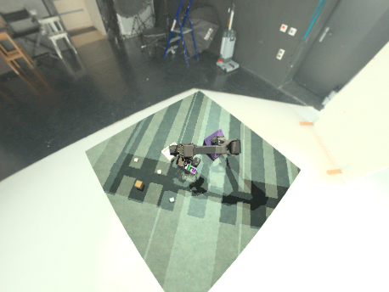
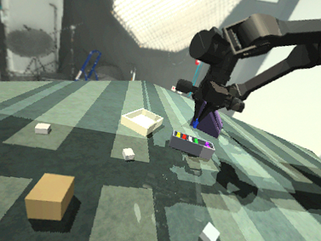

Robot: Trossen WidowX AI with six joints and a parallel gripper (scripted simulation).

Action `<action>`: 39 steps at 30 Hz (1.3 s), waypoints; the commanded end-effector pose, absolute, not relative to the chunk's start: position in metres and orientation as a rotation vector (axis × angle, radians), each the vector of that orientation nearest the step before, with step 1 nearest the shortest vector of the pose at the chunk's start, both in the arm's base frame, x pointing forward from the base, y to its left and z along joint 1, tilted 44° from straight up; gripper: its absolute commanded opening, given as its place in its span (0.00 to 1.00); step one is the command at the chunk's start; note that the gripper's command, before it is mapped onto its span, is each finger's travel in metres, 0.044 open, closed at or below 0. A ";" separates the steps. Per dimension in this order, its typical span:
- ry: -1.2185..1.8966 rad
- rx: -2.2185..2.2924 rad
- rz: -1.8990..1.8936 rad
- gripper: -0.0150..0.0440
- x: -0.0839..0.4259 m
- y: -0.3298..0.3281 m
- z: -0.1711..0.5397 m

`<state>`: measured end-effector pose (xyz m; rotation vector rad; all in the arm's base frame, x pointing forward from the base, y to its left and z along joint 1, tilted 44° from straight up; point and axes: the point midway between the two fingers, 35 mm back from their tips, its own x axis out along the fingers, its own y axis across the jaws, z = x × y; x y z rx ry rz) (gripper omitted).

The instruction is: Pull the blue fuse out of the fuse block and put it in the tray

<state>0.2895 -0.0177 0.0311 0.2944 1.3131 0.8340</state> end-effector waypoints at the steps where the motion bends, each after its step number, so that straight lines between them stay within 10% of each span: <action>1: 1.319 0.288 0.833 0.25 0.295 -0.035 0.016; 39: 1.316 0.289 0.842 0.25 0.290 -0.140 -0.098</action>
